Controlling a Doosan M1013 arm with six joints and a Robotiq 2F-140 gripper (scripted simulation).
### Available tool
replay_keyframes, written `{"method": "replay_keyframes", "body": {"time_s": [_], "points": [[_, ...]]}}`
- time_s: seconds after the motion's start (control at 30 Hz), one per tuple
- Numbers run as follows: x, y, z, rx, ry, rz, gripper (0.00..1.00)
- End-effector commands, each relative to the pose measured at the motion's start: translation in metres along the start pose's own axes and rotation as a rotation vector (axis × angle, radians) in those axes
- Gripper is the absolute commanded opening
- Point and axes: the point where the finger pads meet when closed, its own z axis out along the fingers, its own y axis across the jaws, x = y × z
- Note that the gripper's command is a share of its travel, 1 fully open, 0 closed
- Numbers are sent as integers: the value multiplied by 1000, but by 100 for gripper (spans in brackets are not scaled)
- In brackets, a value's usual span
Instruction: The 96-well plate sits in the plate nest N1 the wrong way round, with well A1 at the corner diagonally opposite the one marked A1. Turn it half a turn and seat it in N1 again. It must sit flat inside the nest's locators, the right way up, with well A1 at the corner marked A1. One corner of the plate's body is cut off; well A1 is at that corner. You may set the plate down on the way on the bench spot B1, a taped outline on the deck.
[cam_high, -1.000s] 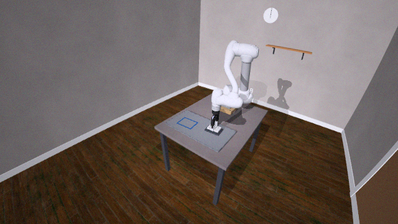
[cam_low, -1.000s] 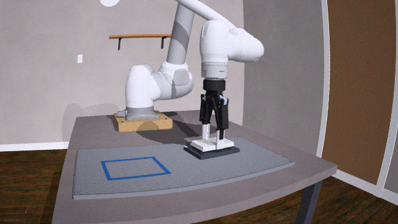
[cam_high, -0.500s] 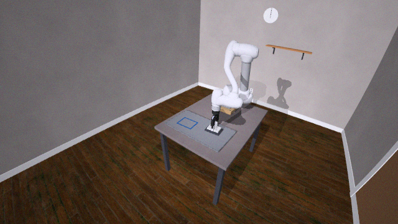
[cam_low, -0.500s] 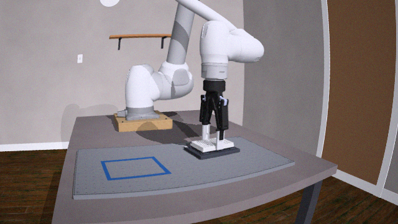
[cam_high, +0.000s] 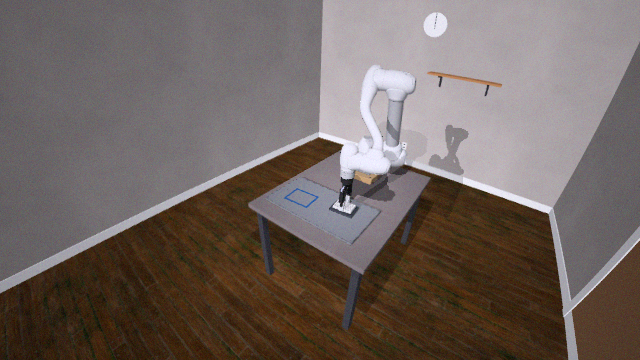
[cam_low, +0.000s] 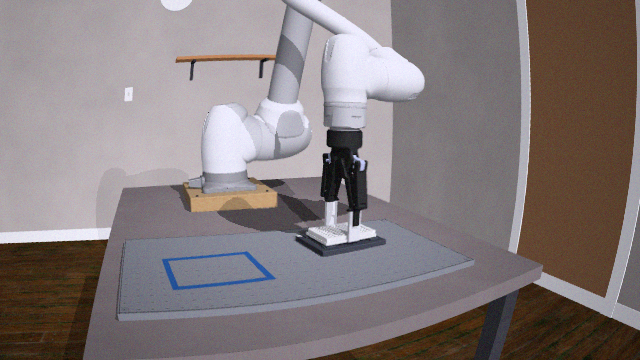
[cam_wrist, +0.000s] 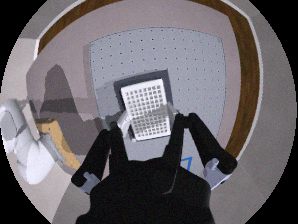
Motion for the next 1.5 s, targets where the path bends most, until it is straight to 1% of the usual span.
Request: {"method": "replay_keyframes", "body": {"time_s": [0.0,0.97,1.0,1.47], "points": [[0,0,0,0,0,0,0],[0,0,5,0,0,0,0],[0,0,5,0,0,0,100],[0,0,5,0,0,0,100]]}}
